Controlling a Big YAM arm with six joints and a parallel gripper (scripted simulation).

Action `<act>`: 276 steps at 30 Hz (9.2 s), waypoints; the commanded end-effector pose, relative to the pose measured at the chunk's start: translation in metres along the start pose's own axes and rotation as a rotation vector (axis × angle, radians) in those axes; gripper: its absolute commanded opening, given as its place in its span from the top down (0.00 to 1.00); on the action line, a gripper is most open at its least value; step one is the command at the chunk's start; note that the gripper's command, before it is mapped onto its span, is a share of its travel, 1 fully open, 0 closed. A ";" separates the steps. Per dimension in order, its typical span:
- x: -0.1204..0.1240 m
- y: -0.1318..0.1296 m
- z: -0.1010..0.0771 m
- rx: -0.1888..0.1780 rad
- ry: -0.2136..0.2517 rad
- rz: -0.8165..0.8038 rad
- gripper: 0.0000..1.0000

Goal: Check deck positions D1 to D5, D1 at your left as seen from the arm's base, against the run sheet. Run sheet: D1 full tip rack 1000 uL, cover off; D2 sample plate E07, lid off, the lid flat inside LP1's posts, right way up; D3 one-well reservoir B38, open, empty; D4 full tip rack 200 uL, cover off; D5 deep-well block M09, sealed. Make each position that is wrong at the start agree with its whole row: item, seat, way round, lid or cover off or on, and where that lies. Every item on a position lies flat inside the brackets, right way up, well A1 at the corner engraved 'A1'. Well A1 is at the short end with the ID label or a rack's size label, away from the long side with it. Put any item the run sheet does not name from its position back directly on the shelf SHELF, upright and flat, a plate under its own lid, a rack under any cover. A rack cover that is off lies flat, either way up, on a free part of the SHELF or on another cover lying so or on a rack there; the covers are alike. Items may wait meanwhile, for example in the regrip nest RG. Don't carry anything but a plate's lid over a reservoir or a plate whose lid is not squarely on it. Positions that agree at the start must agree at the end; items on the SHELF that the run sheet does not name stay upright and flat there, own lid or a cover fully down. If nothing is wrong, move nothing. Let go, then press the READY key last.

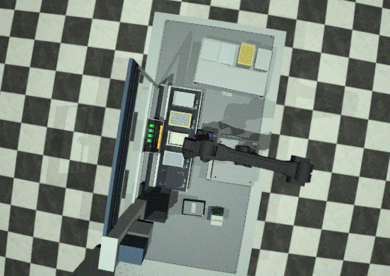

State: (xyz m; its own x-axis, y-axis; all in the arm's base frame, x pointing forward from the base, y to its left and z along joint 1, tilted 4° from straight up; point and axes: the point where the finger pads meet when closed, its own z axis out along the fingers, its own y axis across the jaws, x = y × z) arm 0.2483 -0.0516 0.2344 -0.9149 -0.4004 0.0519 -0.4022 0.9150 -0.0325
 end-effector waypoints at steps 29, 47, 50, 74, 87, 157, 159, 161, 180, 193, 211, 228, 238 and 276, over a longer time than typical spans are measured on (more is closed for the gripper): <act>0.000 0.001 -0.006 0.005 -0.010 0.542 0.00; -0.003 -0.001 -0.008 0.005 -0.020 0.865 0.00; -0.003 -0.002 -0.008 0.005 -0.020 0.905 0.00; -0.003 -0.002 -0.008 0.001 -0.020 1.325 0.00; 0.002 0.001 -0.007 0.001 -0.016 1.488 0.00; -0.004 -0.005 0.026 -0.003 -0.015 2.115 0.00; -0.004 -0.005 0.030 -0.001 -0.012 2.113 0.00; -0.004 -0.006 0.034 0.000 -0.010 2.116 0.00; -0.004 -0.005 0.062 -0.001 -0.012 2.114 0.00; -0.004 -0.005 0.081 0.001 -0.009 2.114 0.00; -0.004 -0.005 0.107 0.001 -0.009 2.114 0.00; -0.003 -0.005 0.133 0.001 -0.009 2.115 0.00; -0.003 -0.005 0.146 0.001 -0.008 2.116 0.00; -0.002 -0.005 0.203 0.002 -0.007 2.116 0.00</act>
State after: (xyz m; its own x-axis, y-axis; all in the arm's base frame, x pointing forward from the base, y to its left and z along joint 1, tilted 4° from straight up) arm 0.2425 -0.0608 0.0355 0.1276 0.9904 -0.0539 0.9911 -0.1294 -0.0316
